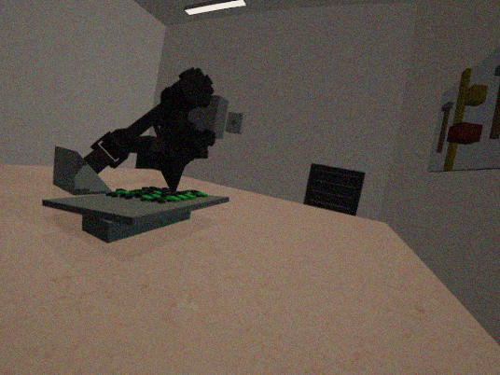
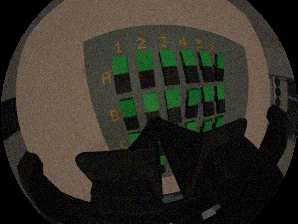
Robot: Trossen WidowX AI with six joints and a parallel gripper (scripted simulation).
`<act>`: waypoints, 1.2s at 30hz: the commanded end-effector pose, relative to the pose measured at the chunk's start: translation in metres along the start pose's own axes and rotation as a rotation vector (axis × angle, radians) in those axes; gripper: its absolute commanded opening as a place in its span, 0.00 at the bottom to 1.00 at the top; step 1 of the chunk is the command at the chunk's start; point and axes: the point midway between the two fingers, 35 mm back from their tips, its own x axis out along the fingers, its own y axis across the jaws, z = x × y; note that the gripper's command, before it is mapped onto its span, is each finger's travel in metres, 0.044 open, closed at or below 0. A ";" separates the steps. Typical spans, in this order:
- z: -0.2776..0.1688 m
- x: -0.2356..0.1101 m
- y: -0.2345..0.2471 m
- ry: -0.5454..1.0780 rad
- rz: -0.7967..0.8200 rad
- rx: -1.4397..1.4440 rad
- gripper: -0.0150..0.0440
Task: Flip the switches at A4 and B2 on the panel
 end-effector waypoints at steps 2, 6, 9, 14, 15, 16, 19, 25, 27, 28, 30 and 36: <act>0.001 0.001 0.001 -0.005 0.003 0.000 0.25; 0.001 0.001 0.001 -0.005 0.003 0.000 0.25; 0.001 0.001 0.001 -0.005 0.003 0.000 0.25; 0.001 0.002 0.001 -0.005 0.003 0.000 0.25; 0.001 0.002 0.001 -0.005 0.003 0.000 0.25; 0.001 0.002 0.001 -0.005 0.003 0.000 0.25; 0.001 0.003 0.001 -0.005 0.003 0.000 0.25; 0.003 -0.053 -0.001 0.019 -0.001 0.001 0.25; 0.003 -0.062 0.000 0.022 0.001 0.001 0.25; 0.003 -0.062 0.000 0.022 0.001 0.001 0.25; 0.002 -0.062 -0.003 0.022 0.001 0.001 0.25; -0.008 -0.069 -0.034 0.022 0.000 0.001 0.25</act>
